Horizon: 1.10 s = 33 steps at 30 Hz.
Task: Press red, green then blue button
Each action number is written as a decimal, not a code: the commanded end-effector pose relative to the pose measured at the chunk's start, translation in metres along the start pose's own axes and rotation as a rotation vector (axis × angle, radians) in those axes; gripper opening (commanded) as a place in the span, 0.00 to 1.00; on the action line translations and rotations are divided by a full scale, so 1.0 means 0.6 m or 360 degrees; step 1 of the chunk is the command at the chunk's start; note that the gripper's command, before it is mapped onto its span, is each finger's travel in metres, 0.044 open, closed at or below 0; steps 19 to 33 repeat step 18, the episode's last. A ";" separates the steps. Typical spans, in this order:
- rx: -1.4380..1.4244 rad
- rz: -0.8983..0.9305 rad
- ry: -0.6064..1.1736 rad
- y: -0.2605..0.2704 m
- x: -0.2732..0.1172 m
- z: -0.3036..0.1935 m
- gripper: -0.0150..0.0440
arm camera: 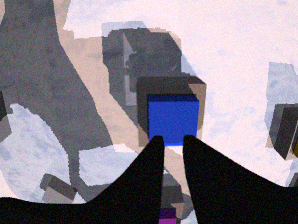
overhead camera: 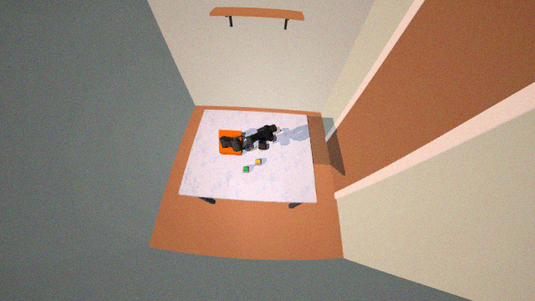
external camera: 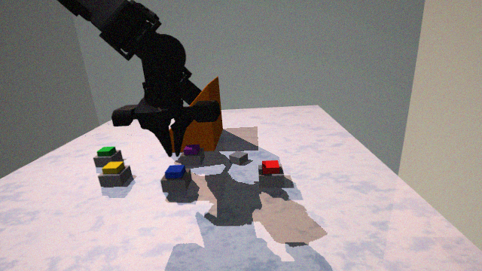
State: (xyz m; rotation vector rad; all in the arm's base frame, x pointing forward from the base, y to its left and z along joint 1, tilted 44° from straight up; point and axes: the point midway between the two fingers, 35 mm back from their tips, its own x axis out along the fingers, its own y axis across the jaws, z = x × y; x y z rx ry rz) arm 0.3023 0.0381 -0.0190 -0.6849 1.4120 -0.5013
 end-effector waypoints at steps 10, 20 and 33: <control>-0.0014 0.0026 0.0013 0.308 -0.104 -0.099 0.87; -0.0012 0.0022 0.0013 0.315 -0.105 -0.105 0.93; -0.0012 0.0022 0.0013 0.315 -0.105 -0.105 0.93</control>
